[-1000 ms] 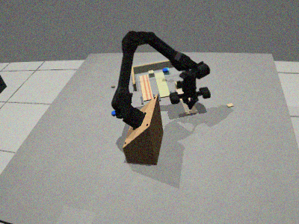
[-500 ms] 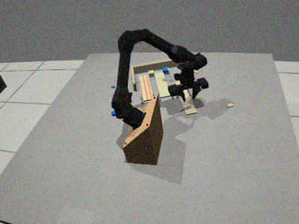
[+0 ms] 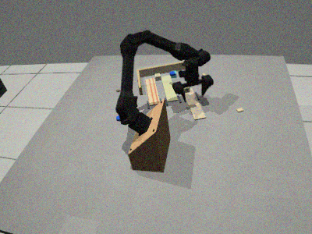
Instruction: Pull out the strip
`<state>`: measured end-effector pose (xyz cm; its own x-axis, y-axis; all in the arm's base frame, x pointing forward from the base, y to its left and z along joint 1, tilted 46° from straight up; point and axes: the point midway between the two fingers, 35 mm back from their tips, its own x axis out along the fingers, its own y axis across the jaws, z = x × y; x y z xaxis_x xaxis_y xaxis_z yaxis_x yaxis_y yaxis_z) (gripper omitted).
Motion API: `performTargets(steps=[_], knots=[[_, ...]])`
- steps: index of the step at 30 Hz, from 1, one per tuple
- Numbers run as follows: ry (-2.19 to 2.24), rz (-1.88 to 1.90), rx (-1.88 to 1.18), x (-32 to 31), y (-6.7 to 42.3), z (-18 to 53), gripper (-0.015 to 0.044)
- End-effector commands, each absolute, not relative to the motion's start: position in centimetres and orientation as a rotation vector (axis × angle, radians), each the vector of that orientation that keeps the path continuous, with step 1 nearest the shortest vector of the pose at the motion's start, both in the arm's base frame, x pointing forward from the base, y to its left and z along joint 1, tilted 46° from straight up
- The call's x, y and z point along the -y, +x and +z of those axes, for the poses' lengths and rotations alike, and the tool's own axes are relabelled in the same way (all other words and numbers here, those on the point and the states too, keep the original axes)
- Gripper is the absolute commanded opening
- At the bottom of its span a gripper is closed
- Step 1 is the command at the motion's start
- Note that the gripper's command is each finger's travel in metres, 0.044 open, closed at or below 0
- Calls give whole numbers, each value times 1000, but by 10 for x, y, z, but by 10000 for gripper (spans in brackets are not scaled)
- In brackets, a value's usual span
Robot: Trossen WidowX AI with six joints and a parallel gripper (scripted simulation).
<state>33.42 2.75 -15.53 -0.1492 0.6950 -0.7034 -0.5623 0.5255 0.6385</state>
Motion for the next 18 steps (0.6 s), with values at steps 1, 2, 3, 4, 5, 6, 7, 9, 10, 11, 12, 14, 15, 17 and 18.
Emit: performTargets(steps=[1,2,3,4,5,6,7,9,10,11,12,14,15,17,18], knots=[[134,1099,-1322,-34,347,-149,440],[134,1099,-1322,-35,350,-147,440],[134,1099,-1322,-36,353,-146,440],[134,1099,-1321,-37,356,-145,440],[134,1099,-1321,-39,359,-143,440],[134,1099,-1321,-40,361,-142,440],[134,1100,-1321,-41,364,-140,440],[134,1100,-1320,-43,370,-137,440],[134,1100,-1320,-45,373,-136,440],[134,1100,-1320,-46,376,-134,440],[134,1100,-1320,-47,379,-133,440],[134,1100,-1320,-50,385,-130,440],[134,1100,-1319,-51,388,-128,440],[134,1100,-1319,-53,394,-125,440],[134,1100,-1319,-55,397,-123,440]])
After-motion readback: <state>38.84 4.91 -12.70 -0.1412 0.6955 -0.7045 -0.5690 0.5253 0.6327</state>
